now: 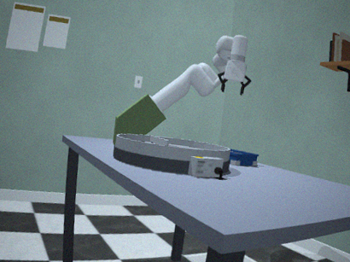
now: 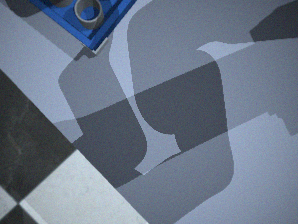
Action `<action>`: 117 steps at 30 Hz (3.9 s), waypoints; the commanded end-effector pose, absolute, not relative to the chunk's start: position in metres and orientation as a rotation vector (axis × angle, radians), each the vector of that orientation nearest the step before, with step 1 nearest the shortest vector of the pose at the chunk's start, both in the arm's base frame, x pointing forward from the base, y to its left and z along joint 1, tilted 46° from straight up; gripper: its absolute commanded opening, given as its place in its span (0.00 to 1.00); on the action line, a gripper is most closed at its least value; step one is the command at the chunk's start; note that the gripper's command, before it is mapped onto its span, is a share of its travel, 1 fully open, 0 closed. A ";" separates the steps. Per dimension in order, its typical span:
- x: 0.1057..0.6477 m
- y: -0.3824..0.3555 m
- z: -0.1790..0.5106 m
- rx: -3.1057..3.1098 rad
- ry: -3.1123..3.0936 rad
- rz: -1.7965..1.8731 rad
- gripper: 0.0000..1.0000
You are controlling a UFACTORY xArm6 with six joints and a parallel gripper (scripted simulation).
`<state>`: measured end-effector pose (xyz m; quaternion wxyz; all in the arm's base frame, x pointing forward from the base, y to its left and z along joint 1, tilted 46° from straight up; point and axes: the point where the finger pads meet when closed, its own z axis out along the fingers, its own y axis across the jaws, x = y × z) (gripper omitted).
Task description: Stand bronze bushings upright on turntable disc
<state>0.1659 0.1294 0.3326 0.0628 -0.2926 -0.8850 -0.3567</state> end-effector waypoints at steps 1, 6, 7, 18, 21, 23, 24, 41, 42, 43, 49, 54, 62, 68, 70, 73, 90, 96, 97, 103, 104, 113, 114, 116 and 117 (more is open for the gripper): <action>0.166 0.129 0.333 -0.884 -2.676 -1.079 1.00; 0.166 0.129 0.333 -0.884 -2.676 -1.079 1.00; 0.166 0.129 0.333 -0.884 -2.676 -1.079 1.00; 0.166 0.129 0.333 -0.884 -2.676 -1.079 1.00; 0.170 0.128 0.333 -0.883 -2.674 -1.085 1.00; 0.178 0.125 0.333 -0.879 -2.670 -1.096 1.00; 0.185 0.122 0.332 -0.877 -2.667 -1.105 1.00; 0.281 0.069 0.292 -0.879 -2.633 -1.211 1.00; 0.295 0.058 0.279 -0.884 -2.630 -1.222 1.00; 0.295 0.058 0.279 -0.884 -2.630 -1.222 1.00; 0.321 0.035 0.248 -0.896 -2.626 -1.236 1.00; 0.332 0.024 0.229 -0.903 -2.625 -1.239 1.00; 0.355 -0.009 0.167 -0.922 -2.624 -1.232 1.00; 0.361 -0.027 0.125 -0.930 -2.625 -1.218 1.00; 0.362 -0.034 0.106 -0.932 -2.625 -1.209 1.00; 0.361 -0.041 0.088 -0.933 -2.625 -1.200 1.00; 0.350 -0.060 0.016 -0.929 -2.623 -1.158 1.00; 0.350 -0.060 0.016 -0.929 -2.623 -1.158 1.00; 0.350 -0.060 0.016 -0.929 -2.623 -1.158 1.00; 0.350 -0.060 0.016 -0.929 -2.623 -1.158 0.13; 0.350 -0.060 0.016 -0.929 -2.623 -1.158 0.13; 0.350 -0.060 0.016 -0.929 -2.623 -1.158 0.13; 0.350 -0.060 0.016 -0.929 -2.623 -1.158 0.13; 0.350 -0.060 0.016 -0.929 -2.623 -1.158 0.13; 0.350 -0.060 0.016 -0.929 -2.623 -1.158 0.13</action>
